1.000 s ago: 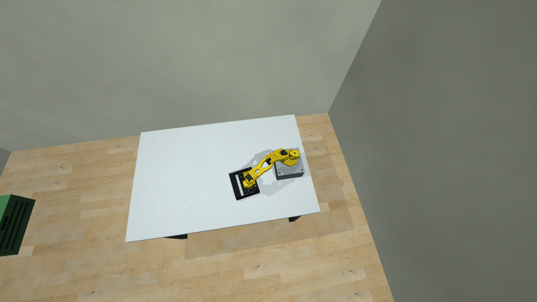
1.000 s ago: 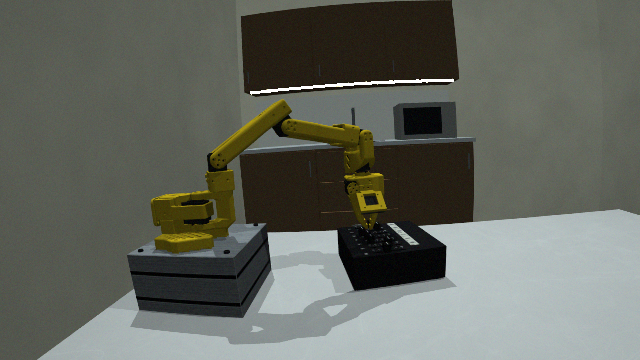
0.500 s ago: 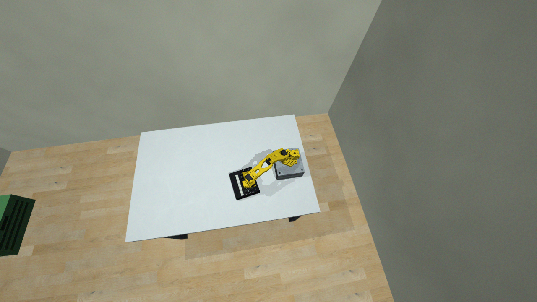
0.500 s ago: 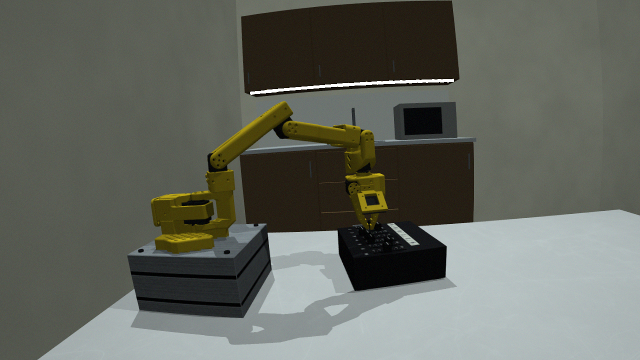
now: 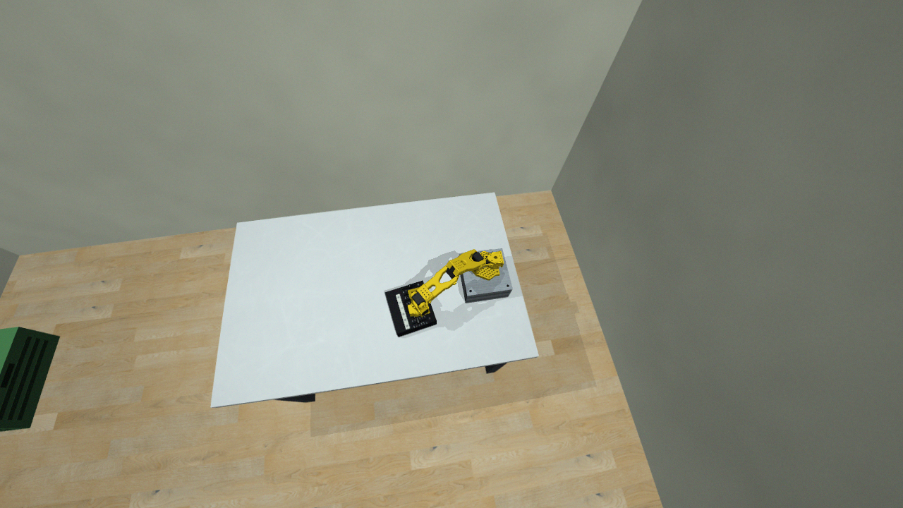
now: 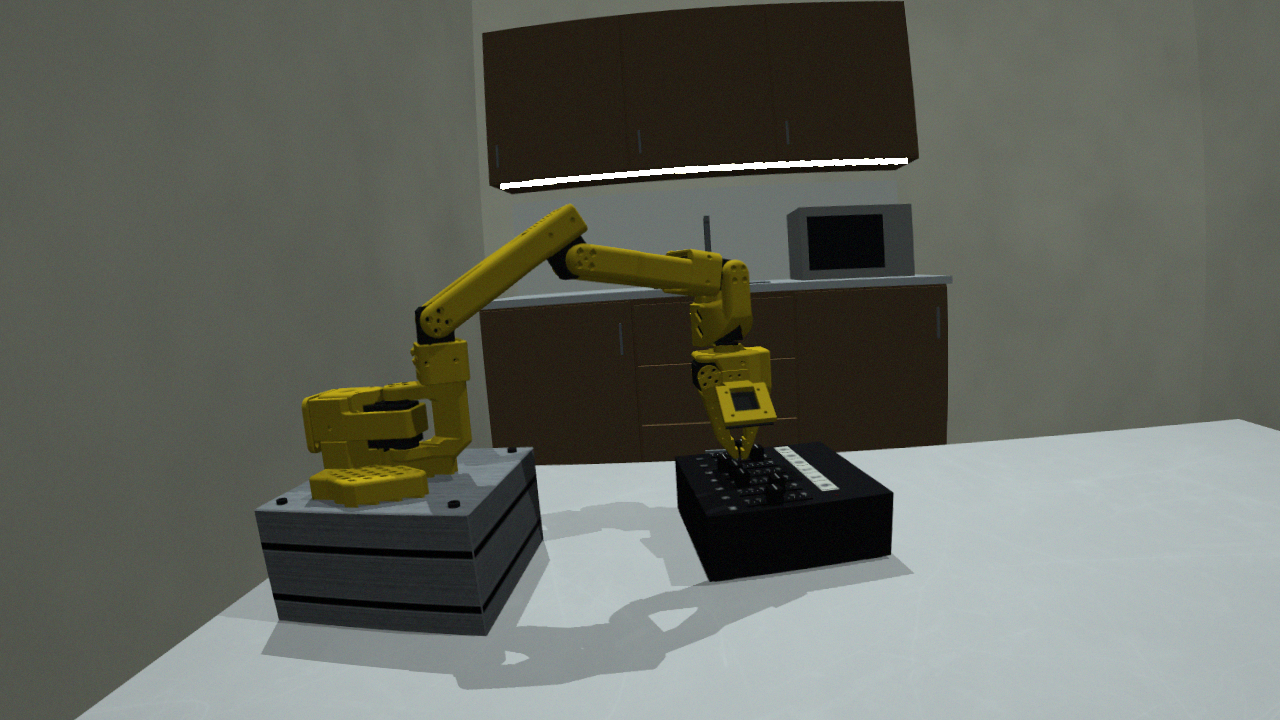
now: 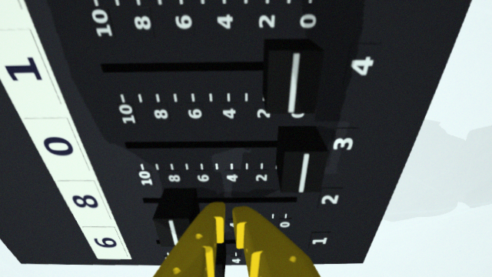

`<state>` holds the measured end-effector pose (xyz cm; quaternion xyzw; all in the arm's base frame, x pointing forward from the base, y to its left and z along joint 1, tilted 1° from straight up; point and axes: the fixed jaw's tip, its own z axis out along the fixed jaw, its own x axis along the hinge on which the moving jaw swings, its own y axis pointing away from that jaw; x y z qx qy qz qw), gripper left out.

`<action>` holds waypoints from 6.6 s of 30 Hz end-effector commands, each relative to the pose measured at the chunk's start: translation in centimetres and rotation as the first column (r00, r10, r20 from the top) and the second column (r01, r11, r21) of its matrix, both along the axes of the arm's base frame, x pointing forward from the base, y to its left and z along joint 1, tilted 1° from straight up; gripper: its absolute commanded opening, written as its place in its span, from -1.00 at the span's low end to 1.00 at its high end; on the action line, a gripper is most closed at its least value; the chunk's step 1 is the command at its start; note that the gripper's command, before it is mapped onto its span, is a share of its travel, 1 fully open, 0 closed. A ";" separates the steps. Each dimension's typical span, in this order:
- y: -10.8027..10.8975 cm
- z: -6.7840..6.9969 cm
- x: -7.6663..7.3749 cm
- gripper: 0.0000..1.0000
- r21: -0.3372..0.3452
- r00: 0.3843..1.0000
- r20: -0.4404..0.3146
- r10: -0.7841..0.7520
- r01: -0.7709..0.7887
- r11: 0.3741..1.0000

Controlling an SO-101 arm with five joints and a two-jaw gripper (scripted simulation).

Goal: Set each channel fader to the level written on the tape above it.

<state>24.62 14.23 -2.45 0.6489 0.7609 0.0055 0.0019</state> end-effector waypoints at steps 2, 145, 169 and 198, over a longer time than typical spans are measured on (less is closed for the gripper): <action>-0.4 -0.3 0.1 -1.00 -0.005 1.000 -0.009 -0.008 0.008 1.000; 0.2 2.3 -0.2 -1.00 -0.005 1.000 -0.009 0.017 -0.017 1.000; 0.3 3.1 -0.1 -1.00 0.003 1.000 0.005 0.016 -0.016 1.000; 0.3 4.7 0.1 -1.00 0.020 0.999 0.034 0.013 -0.014 1.000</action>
